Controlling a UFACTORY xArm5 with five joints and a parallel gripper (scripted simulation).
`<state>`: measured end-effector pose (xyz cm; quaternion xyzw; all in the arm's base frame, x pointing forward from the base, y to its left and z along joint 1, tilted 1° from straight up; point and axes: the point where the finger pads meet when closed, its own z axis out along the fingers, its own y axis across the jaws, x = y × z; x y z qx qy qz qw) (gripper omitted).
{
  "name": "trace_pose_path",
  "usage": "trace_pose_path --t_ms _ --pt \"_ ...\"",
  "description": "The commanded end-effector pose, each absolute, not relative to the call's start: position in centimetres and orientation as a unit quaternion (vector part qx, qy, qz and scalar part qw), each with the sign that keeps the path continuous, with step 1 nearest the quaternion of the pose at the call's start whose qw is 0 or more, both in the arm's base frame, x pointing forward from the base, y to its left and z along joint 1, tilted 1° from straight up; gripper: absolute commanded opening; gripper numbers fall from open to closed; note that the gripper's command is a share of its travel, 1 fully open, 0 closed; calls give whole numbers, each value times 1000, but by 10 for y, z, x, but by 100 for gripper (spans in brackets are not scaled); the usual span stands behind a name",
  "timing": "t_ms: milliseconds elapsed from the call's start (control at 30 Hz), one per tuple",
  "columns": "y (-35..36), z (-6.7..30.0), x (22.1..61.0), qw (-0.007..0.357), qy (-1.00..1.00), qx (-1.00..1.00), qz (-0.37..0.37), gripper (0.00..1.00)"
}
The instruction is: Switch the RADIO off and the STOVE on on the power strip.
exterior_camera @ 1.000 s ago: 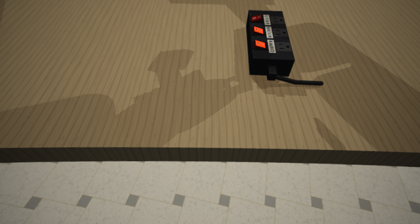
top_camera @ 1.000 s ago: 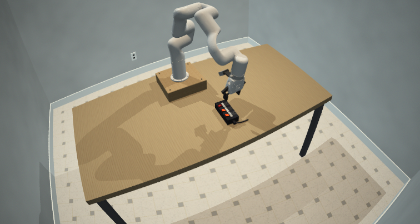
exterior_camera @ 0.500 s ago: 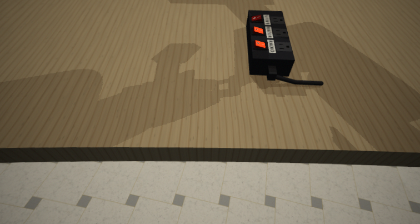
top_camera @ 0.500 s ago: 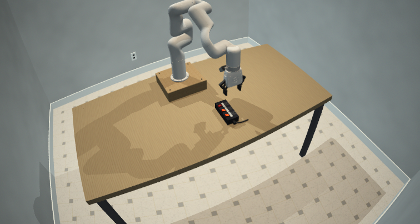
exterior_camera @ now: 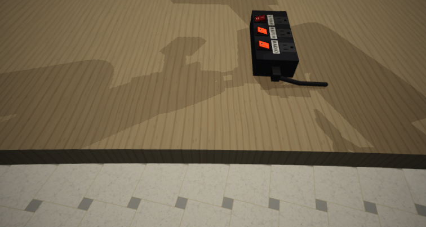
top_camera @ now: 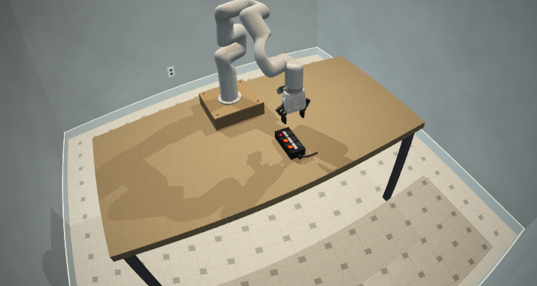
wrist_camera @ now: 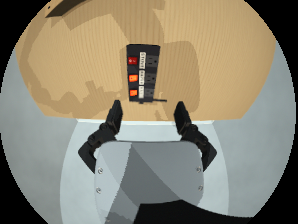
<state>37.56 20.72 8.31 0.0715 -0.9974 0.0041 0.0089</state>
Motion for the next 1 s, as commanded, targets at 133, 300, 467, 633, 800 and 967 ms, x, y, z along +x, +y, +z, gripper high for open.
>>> trace_pose_path --t_ms 133,300,467,633,800,967 --pt "173 40 337 5 -999 52 2 100" --pt "173 40 337 5 -999 52 2 0" --pt "173 40 337 5 -999 52 2 0" --pt "173 40 337 5 -999 52 2 0" --pt "173 40 337 5 -999 52 2 0" --pt "173 40 337 5 -999 52 2 0"
